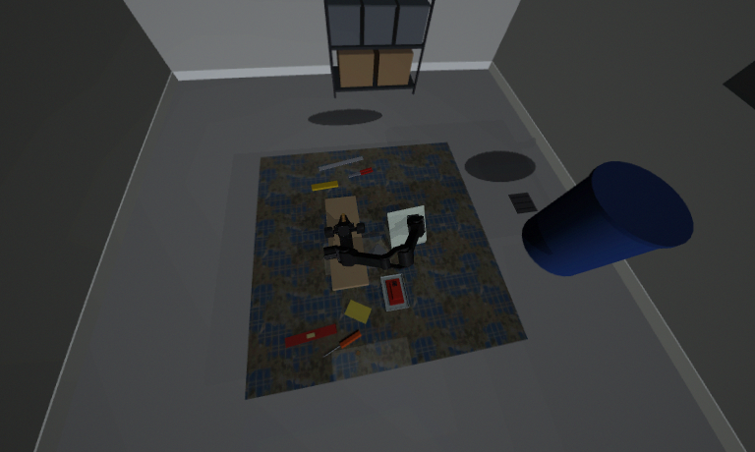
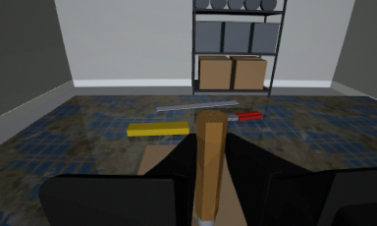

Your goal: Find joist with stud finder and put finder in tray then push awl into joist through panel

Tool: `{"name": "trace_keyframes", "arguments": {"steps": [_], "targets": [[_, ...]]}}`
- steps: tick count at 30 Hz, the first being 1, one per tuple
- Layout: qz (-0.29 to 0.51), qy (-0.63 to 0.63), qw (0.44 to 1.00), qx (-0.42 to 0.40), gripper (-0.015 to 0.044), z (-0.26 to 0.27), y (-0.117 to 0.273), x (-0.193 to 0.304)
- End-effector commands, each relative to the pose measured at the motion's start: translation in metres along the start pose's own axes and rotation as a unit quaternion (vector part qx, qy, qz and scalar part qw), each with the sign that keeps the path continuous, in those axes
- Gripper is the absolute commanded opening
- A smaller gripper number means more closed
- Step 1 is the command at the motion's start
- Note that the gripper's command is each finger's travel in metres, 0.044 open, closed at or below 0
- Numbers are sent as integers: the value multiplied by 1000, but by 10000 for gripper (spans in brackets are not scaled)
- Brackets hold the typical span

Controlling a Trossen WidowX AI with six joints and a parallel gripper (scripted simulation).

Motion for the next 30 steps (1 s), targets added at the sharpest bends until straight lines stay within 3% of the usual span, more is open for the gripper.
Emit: {"name": "trace_keyframes", "arguments": {"steps": [1,30], "targets": [[-4,-5,1000,0,0,1,-1,3],[-3,-5,1000,0,0,9,-5,38]]}}
Point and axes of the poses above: the point midway between the two fingers, 35 mm back from their tips, its own y axis back along the fingers, its own z axis across the jaws, x = y × z, the point moved 9 cm from there along y, back along the fingers, and after that the axes turned 13 degrees about y, right-handed, at the moved point
